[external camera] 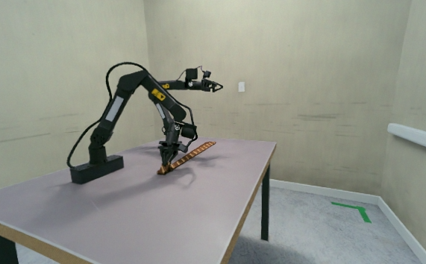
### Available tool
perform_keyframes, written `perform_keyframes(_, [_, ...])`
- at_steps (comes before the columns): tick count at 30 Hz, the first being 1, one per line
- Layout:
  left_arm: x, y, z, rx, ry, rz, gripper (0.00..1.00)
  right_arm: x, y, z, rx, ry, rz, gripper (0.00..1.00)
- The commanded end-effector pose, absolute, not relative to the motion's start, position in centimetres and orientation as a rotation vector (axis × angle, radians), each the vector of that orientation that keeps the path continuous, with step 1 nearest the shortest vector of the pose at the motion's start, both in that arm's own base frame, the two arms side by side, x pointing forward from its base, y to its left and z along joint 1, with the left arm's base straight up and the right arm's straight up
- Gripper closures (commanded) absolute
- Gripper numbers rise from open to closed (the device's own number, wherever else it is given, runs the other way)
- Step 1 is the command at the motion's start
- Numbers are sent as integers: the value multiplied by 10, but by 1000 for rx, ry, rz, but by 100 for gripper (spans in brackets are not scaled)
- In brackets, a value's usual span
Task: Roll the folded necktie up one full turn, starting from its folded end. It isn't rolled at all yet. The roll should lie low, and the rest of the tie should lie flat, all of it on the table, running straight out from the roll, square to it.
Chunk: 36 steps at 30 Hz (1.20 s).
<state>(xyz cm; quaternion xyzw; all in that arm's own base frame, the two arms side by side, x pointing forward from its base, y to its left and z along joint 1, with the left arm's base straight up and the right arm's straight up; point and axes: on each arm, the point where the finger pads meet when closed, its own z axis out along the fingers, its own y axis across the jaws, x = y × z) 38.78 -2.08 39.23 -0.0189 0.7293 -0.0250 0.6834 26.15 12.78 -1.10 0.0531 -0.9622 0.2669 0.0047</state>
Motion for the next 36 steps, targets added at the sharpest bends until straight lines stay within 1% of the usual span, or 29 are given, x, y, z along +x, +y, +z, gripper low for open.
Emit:
perform_keyframes(1, [389, -20, 420, -46, 1560, -70, 0, 265, 137, -2, 166, -3051, 762, 81])
perform_keyframes(14, [389, -20, 420, -46, 1560, -70, 0, 264, 149, 14, 88, -3073, 598, 81])
perform_keyframes(33, [389, -20, 420, -46, 1560, -70, 0, 264, 149, 14, 88, -3073, 598, 81])
perform_keyframes(36, [389, -20, 420, -46, 1560, -70, 0, 264, 149, 20, 88, -3086, 520, 73])
